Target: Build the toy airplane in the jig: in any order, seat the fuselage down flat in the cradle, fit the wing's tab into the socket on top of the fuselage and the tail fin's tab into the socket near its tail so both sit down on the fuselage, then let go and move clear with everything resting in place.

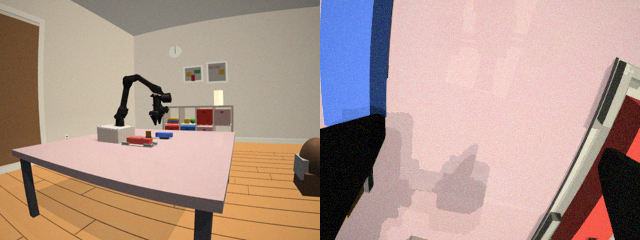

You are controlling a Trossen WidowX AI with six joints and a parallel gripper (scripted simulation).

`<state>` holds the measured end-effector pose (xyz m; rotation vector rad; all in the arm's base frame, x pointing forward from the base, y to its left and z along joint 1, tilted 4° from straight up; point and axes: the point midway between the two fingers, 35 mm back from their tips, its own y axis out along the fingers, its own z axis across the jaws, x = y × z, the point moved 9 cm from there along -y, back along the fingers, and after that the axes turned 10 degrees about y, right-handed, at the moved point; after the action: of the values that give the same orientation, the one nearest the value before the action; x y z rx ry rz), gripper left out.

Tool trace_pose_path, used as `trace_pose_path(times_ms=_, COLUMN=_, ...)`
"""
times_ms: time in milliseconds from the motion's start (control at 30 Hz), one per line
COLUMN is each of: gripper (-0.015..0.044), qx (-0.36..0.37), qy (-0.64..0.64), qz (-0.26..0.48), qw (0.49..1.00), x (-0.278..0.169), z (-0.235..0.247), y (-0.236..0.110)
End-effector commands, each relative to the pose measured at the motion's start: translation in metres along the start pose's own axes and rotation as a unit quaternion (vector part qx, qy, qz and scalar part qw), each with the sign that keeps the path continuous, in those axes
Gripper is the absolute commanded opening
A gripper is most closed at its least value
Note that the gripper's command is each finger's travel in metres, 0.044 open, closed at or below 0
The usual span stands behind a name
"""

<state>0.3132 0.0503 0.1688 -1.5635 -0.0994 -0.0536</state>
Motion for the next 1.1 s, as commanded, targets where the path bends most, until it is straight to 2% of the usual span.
trace_pose_path(times_ms=0, gripper=0.0440, qx=0.002, qy=-0.001, qz=0.001, qw=1.000, x=0.003, z=0.054, y=0.005)
trace_pose_path(times_ms=100, gripper=0.0440, qx=0.005, qy=0.001, qz=0.002, qw=1.000, x=-0.002, z=0.099, y=0.007)
trace_pose_path(times_ms=167, gripper=0.0440, qx=0.006, qy=0.003, qz=0.002, qw=1.000, x=-0.003, z=0.109, y=0.007)
trace_pose_path(times_ms=333, gripper=0.0440, qx=0.006, qy=0.003, qz=0.002, qw=1.000, x=-0.003, z=0.109, y=0.010)
trace_pose_path(times_ms=467, gripper=0.0440, qx=0.006, qy=0.003, qz=0.002, qw=1.000, x=-0.004, z=0.110, y=0.043)
trace_pose_path(times_ms=1067, gripper=0.0440, qx=0.005, qy=0.003, qz=0.002, qw=1.000, x=-0.004, z=0.110, y=0.071)
